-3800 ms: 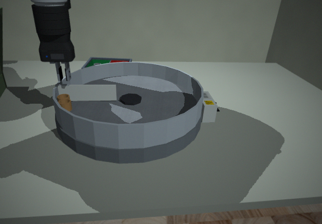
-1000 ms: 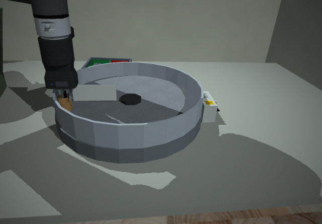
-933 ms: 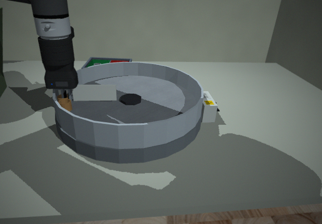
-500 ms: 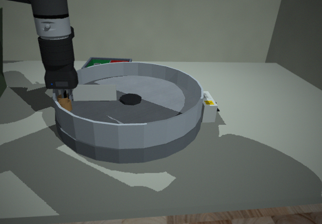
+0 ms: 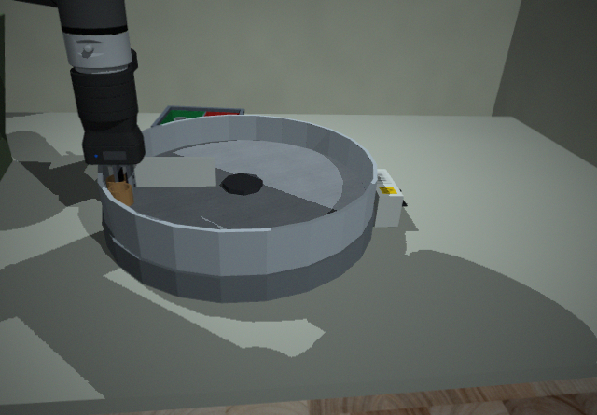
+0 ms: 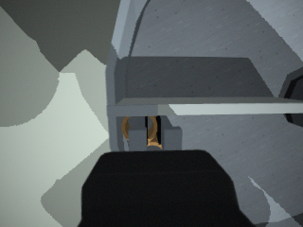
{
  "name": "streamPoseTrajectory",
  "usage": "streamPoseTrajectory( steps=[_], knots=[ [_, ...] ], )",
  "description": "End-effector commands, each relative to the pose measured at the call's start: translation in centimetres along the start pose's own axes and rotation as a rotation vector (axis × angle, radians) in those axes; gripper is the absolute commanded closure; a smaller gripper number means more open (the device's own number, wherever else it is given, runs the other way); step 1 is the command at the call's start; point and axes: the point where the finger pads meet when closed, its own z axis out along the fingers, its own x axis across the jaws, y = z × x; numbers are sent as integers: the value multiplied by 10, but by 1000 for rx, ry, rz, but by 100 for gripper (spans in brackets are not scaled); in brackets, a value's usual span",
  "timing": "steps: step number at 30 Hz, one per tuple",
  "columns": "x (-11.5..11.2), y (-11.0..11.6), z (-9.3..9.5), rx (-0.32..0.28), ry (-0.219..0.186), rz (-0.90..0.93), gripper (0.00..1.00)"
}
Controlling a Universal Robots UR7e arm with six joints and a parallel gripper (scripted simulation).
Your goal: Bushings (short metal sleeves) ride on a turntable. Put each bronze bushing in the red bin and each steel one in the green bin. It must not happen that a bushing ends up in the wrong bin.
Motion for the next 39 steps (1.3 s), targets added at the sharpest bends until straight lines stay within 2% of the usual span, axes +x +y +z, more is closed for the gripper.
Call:
streamPoseTrajectory(
  steps=[1, 39],
  knots=[
    [0, 0, 0, -1, 0, 0, 100],
    [0, 0, -6, -1, -1, 0, 100]
  ],
)
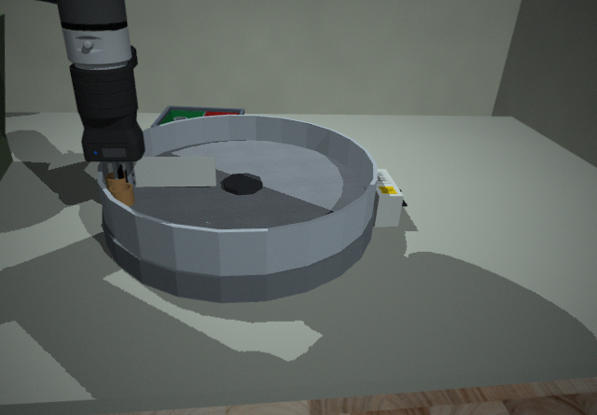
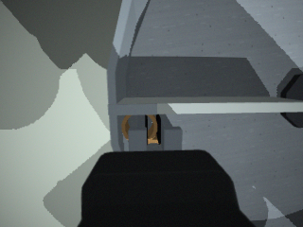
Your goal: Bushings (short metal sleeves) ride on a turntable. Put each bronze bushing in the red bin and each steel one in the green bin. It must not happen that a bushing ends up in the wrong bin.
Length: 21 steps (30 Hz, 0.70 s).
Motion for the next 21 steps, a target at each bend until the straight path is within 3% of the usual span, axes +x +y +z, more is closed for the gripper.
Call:
streamPoseTrajectory(
  steps=[1, 21],
  knots=[
    [0, 0, -2, -1, 0, 0, 100],
    [0, 0, -6, -1, 0, 0, 100]
  ],
)
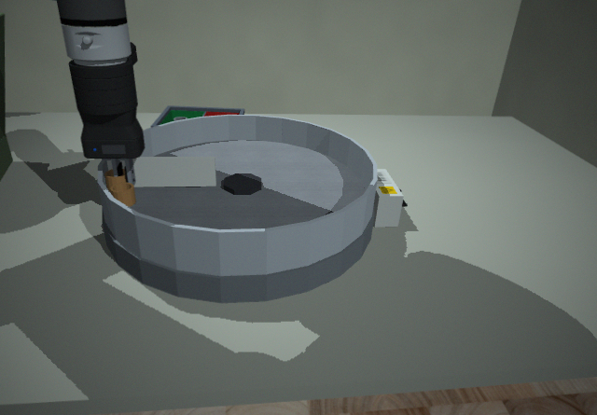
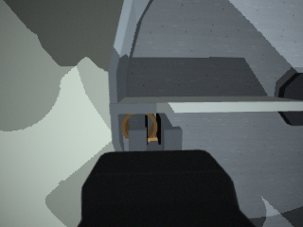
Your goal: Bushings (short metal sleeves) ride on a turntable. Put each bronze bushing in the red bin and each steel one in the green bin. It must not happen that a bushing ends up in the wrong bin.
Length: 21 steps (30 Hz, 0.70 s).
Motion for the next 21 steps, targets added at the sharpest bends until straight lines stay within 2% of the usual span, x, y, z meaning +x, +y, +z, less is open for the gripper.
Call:
streamPoseTrajectory(
  steps=[1, 21],
  knots=[
    [0, 0, -2, -1, 1, 0, 100],
    [0, 0, -7, -1, 1, 0, 100]
  ],
)
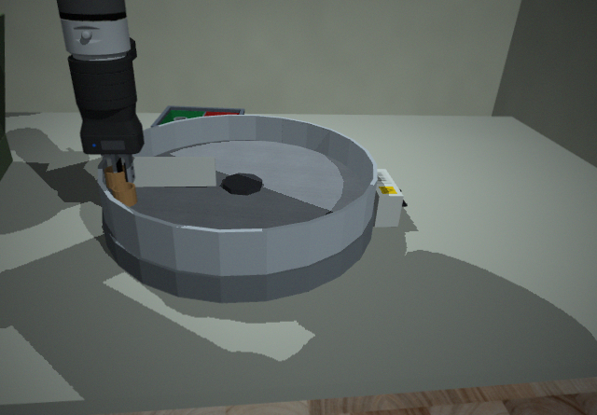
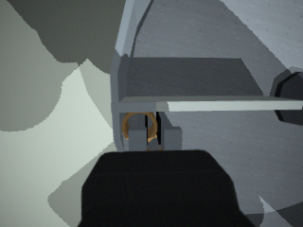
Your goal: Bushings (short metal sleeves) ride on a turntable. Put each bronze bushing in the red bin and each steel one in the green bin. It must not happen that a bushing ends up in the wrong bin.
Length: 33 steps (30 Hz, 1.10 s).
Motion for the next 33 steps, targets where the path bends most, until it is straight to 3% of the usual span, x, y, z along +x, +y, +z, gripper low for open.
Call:
streamPoseTrajectory(
  steps=[1, 33],
  knots=[
    [0, 0, -2, -1, 1, 0, 100],
    [0, 0, -9, -1, 1, 0, 100]
  ],
)
